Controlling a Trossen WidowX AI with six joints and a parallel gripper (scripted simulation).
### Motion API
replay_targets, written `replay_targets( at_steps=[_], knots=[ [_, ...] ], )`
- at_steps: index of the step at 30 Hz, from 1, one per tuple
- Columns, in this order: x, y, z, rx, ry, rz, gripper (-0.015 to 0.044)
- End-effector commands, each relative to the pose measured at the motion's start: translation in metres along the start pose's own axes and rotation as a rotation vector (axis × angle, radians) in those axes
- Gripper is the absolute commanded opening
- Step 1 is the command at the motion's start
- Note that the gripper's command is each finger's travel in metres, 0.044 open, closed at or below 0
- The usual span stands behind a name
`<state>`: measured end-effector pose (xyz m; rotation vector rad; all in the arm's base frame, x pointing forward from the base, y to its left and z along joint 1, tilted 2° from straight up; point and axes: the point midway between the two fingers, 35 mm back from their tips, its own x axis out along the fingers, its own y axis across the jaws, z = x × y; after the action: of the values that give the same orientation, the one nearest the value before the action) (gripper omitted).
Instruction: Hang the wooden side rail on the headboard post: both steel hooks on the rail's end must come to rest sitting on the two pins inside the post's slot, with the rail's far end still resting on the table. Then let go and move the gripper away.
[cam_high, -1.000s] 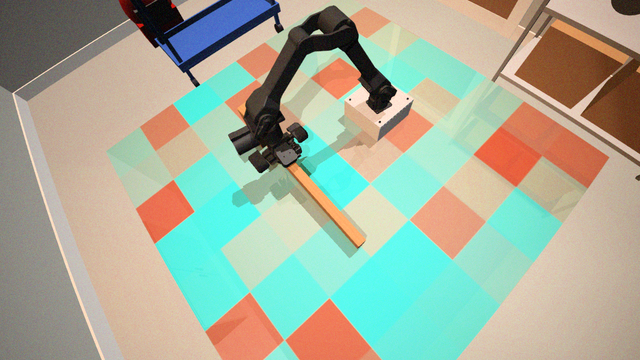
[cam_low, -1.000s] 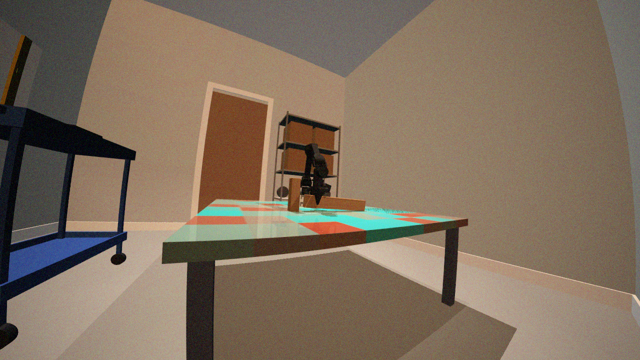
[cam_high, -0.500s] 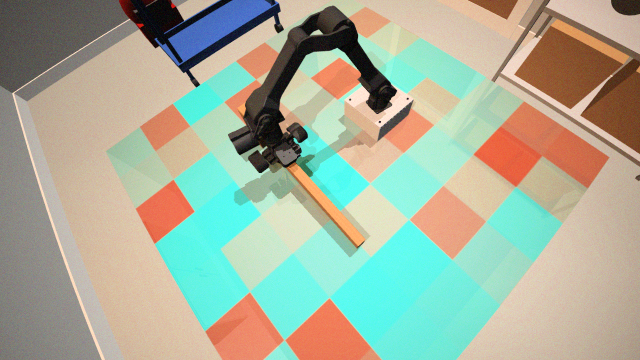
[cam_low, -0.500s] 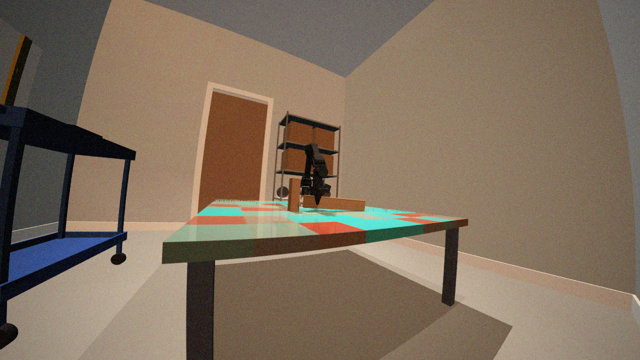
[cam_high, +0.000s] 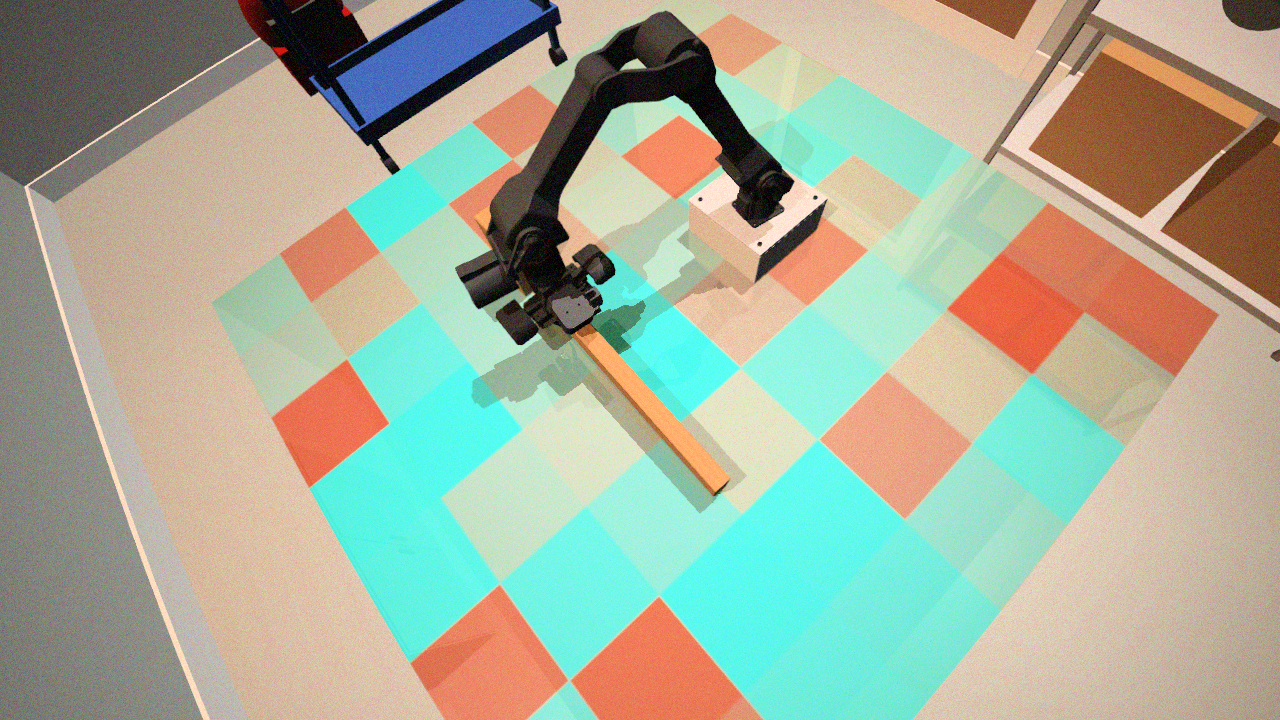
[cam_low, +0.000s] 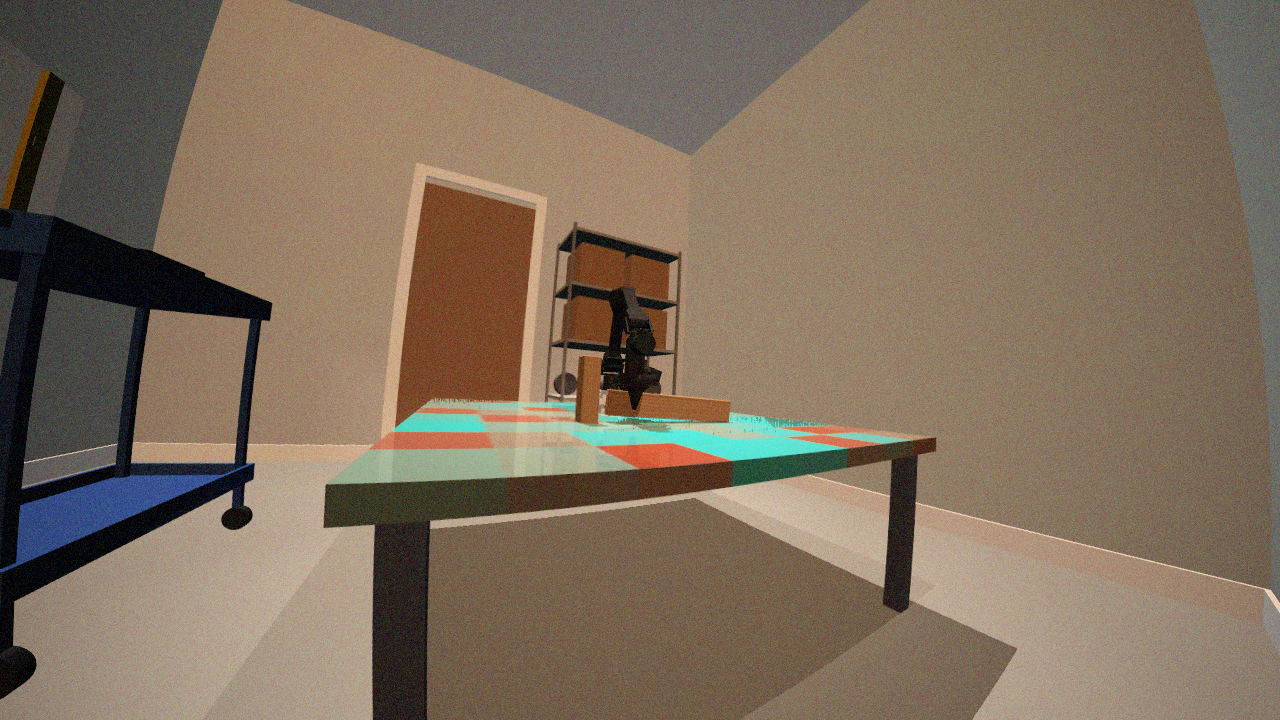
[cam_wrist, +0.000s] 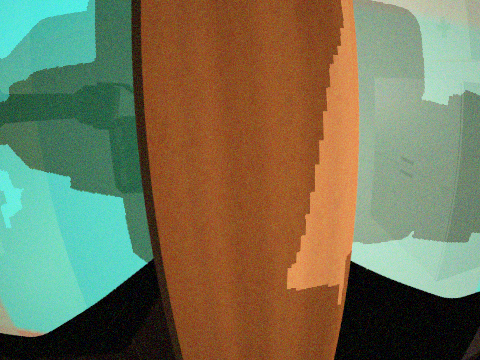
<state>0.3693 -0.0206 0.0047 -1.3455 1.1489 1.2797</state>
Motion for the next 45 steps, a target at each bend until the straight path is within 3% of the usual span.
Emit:
replay_targets(
  at_steps=[1,45],
  knots=[
    [-0.0048,-0.0032,-0.0017,0.0,0.004,-0.014,0.0],
    [-0.0046,-0.0037,-0.0064,0.0,0.004,-0.014,0.0]
  ],
)
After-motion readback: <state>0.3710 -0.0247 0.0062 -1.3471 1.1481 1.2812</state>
